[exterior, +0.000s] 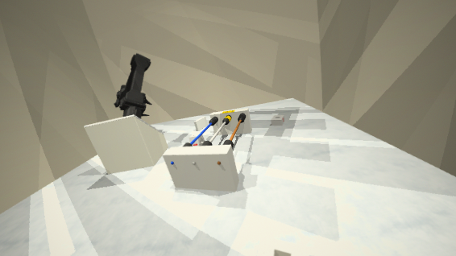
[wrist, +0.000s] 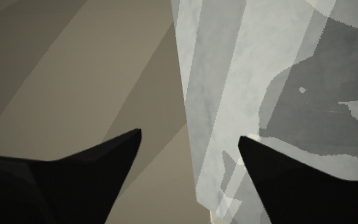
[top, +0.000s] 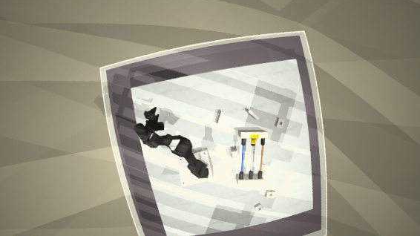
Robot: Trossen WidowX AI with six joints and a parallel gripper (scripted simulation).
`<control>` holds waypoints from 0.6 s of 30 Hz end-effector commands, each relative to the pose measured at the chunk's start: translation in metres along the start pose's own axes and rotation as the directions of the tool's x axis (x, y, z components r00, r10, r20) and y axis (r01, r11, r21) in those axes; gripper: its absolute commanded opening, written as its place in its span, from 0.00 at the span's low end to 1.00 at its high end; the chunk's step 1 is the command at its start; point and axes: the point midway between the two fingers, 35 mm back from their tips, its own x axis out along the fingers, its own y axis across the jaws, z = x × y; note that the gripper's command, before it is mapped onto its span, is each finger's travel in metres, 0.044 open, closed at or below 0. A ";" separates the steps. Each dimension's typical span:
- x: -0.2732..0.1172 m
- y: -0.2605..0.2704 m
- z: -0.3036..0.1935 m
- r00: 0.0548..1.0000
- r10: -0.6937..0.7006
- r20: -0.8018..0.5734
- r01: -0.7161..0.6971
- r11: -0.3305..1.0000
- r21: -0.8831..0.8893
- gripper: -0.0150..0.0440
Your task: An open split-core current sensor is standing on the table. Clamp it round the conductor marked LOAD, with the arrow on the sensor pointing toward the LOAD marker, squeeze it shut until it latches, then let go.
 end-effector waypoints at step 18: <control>0.150 0.088 0.201 0.923 0.175 0.343 0.050 0.829 -0.558 1.00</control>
